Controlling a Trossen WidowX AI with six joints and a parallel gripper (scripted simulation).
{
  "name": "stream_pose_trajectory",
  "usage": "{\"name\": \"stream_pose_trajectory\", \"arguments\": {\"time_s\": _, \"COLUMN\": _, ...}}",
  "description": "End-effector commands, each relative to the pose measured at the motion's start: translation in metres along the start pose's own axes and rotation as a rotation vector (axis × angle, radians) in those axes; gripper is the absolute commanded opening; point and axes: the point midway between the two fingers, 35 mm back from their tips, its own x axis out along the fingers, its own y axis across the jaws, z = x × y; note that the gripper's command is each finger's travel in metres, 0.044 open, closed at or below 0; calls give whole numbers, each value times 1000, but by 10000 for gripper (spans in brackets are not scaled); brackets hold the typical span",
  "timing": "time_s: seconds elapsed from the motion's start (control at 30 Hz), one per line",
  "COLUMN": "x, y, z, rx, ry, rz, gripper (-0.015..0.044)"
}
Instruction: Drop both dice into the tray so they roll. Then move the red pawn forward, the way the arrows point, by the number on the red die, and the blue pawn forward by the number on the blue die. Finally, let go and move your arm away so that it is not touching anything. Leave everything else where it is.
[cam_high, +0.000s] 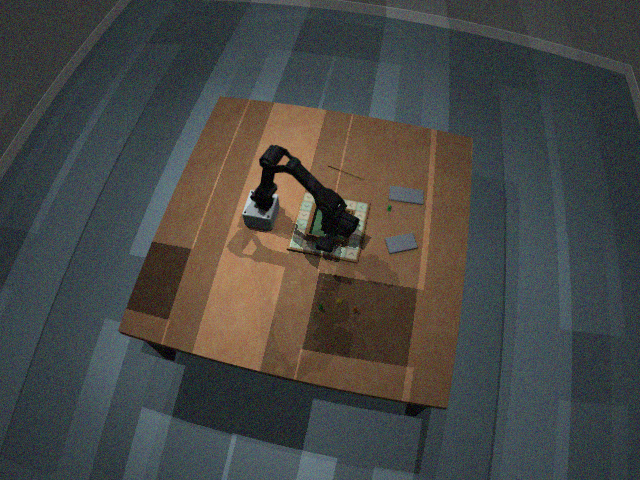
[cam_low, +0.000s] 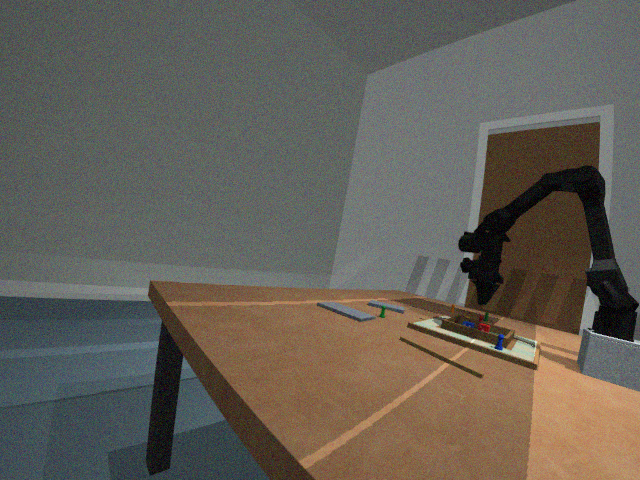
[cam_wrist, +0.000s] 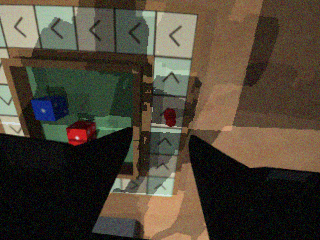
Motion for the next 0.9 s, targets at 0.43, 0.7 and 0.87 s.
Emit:
{"name": "stream_pose_trajectory", "arguments": {"time_s": 0.43, "x": 20, "y": -11, "z": -2, "rx": -9, "ry": 5, "rz": 11, "gripper": 200}}
{"name": "stream_pose_trajectory", "arguments": {"time_s": 0.7, "x": 31, "y": -11, "z": -1, "rx": -9, "ry": 5, "rz": 11, "gripper": 200}}
{"name": "stream_pose_trajectory", "arguments": {"time_s": 0.87, "x": 39, "y": -11, "z": -1, "rx": -9, "ry": 5, "rz": 11, "gripper": 200}}
